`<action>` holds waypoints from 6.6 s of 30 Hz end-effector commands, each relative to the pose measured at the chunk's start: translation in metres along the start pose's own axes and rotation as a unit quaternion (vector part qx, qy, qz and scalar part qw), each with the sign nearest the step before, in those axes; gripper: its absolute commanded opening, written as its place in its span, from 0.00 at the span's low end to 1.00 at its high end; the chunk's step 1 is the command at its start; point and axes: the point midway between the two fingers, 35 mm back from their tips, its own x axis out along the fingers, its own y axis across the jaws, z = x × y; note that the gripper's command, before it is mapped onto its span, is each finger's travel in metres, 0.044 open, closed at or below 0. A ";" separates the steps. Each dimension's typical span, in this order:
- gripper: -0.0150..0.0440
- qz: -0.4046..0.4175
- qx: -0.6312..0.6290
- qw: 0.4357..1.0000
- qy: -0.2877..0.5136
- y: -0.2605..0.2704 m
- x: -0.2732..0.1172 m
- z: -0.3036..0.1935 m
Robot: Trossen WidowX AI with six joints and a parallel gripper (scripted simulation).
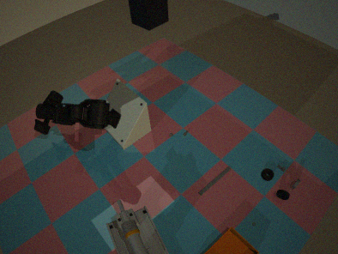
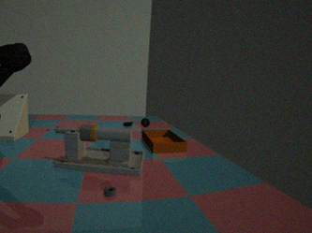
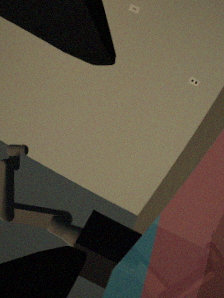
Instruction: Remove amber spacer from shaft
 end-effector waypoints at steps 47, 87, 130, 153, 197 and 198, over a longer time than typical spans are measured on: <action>1.00 0.095 0.838 0.171 -0.509 -0.296 -0.157 0.019; 1.00 0.722 0.538 -0.350 -0.259 -0.267 -0.418 0.067; 1.00 0.808 0.416 -0.414 -0.056 -0.218 -0.479 0.070; 1.00 0.808 0.417 -0.413 -0.056 -0.212 -0.473 0.070; 1.00 0.808 0.416 -0.414 -0.056 -0.231 -0.481 0.086; 1.00 0.808 0.416 -0.414 -0.056 -0.232 -0.482 0.087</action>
